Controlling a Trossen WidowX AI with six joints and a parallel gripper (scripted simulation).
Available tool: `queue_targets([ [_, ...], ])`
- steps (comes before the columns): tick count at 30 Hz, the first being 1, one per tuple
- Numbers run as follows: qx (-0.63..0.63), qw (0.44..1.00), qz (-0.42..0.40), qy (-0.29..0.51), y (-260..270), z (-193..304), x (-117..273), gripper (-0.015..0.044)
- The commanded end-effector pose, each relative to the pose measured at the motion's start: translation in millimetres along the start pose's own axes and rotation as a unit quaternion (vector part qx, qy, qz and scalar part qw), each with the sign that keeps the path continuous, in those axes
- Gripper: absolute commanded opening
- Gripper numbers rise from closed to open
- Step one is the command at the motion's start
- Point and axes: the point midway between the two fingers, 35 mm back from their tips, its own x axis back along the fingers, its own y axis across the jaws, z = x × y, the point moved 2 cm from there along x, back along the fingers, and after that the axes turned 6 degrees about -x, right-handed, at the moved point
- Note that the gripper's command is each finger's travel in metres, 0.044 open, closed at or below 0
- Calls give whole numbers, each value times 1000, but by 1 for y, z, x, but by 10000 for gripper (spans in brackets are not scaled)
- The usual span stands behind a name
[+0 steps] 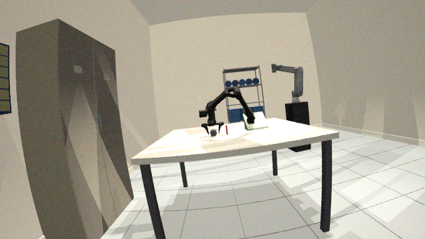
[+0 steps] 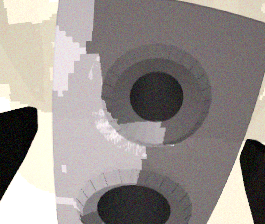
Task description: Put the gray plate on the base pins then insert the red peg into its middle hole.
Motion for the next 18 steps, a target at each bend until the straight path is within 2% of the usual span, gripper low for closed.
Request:
queue_targets([
  [1,-3,1000,-2,-2,1,0,-2,309],
  [9,-3,1000,-2,-2,1,0,-2,99],
  [18,-3,1000,-2,-2,1,0,-2,39],
])
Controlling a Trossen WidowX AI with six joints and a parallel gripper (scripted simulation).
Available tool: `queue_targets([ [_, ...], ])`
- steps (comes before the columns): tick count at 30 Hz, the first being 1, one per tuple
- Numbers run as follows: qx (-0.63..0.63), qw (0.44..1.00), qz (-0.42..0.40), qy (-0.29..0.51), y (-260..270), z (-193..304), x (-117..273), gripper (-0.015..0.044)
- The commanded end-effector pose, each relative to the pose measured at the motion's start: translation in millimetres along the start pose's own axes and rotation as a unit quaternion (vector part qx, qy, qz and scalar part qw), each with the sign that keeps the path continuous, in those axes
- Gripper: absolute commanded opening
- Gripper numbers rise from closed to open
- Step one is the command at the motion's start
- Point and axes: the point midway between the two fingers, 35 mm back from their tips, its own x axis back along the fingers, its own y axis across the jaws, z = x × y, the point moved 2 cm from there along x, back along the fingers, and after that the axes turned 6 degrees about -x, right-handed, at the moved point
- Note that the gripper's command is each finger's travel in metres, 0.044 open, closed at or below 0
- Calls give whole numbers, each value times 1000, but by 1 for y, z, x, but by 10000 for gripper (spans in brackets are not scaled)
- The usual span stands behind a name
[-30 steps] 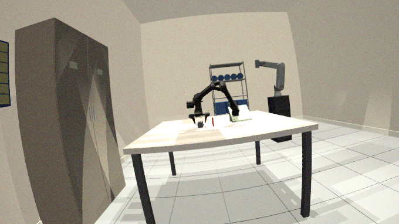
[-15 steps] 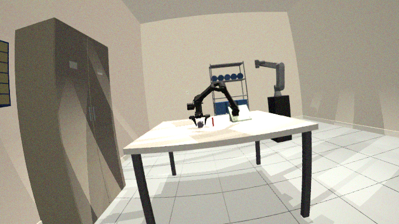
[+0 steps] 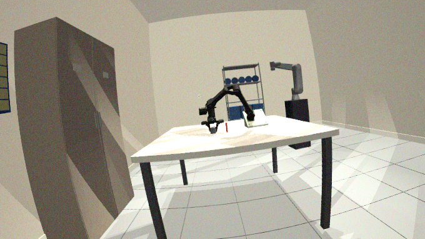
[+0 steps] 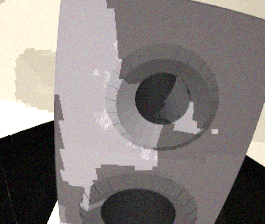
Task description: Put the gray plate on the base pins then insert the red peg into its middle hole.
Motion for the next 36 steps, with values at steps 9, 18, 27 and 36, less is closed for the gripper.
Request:
queue_targets([
  [9,-2,1000,-1,-2,0,0,0,0],
  [18,-2,1000,0,0,-3,-1,16,0],
  [27,-2,1000,1,2,-6,-3,44,0],
  [36,-2,1000,1,3,-5,-5,72,0],
])
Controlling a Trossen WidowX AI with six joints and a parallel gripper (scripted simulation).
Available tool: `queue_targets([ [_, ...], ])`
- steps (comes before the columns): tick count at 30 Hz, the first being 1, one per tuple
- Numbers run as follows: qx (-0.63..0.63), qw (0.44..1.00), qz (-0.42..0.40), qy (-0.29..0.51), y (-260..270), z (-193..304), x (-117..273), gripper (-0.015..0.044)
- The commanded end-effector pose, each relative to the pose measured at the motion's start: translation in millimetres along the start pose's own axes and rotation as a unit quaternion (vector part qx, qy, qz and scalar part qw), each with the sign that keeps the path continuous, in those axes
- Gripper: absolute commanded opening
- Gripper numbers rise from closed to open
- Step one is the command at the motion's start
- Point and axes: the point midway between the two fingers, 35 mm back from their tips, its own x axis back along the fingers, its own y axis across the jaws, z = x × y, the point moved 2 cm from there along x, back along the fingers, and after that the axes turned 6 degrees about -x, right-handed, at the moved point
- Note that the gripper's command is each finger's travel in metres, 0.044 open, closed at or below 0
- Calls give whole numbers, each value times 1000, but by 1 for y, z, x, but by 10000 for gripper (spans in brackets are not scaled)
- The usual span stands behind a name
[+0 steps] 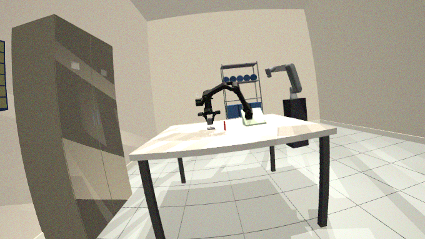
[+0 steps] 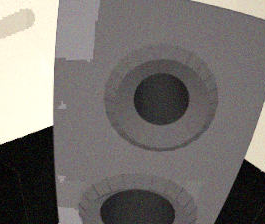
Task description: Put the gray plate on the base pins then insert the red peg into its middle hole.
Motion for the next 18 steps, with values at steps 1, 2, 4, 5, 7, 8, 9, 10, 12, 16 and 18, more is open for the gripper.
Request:
queue_targets([
  [1,3,1000,1,2,0,-1,14,0],
  [2,2,1000,1,2,0,-1,17,0],
  [4,2,1000,1,2,1,-2,23,0],
  [5,2,1000,1,2,1,-2,26,0],
  [7,2,1000,0,2,2,-2,33,0],
  [8,2,1000,0,2,3,-3,36,0],
  [9,2,1000,0,2,3,-3,39,0],
  [10,2,1000,0,2,4,-3,42,0],
  [12,2,1000,0,2,5,-3,49,0],
  [16,2,1000,0,2,8,-4,61,0],
  [18,2,1000,0,1,9,-5,68,0],
])
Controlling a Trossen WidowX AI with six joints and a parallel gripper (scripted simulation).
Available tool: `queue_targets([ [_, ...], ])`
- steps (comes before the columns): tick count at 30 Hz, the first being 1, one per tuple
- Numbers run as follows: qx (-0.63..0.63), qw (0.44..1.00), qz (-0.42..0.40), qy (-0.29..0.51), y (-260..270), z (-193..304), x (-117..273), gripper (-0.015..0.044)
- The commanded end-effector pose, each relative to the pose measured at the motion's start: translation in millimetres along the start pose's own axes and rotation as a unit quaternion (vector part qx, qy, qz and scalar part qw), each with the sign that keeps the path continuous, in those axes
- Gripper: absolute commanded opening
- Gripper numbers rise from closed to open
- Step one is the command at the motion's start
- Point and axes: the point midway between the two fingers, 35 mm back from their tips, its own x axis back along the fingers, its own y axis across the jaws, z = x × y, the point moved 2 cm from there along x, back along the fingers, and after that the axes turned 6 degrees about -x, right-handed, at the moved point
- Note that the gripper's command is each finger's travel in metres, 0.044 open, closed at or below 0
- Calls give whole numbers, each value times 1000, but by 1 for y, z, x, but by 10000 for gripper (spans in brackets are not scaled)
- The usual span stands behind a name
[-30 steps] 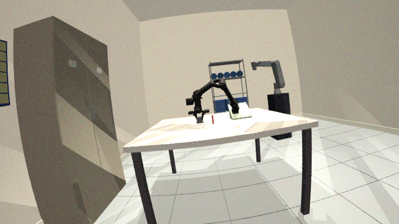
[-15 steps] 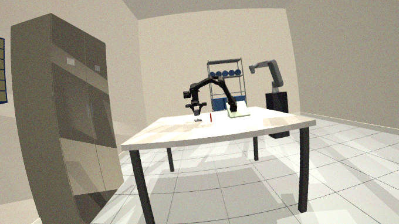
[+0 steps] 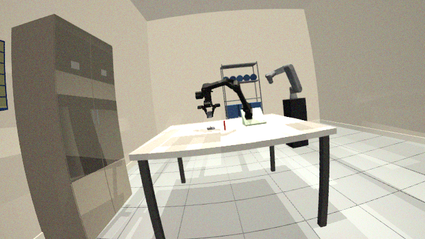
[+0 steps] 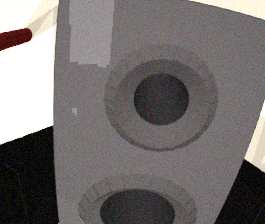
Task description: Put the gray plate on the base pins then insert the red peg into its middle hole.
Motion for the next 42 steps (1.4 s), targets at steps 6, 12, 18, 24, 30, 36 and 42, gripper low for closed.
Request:
queue_targets([
  [6,5,1000,0,2,1,2,13,0],
  [12,17,1000,1,2,-8,18,6,0],
  [18,28,1000,1,3,-16,34,-2,0],
  [24,39,999,1,3,-23,50,-10,0],
  [30,50,999,2,4,-29,67,-19,0],
  [36,62,998,2,4,-34,83,-27,0],
  [42,73,997,2,4,-38,100,-36,0],
])
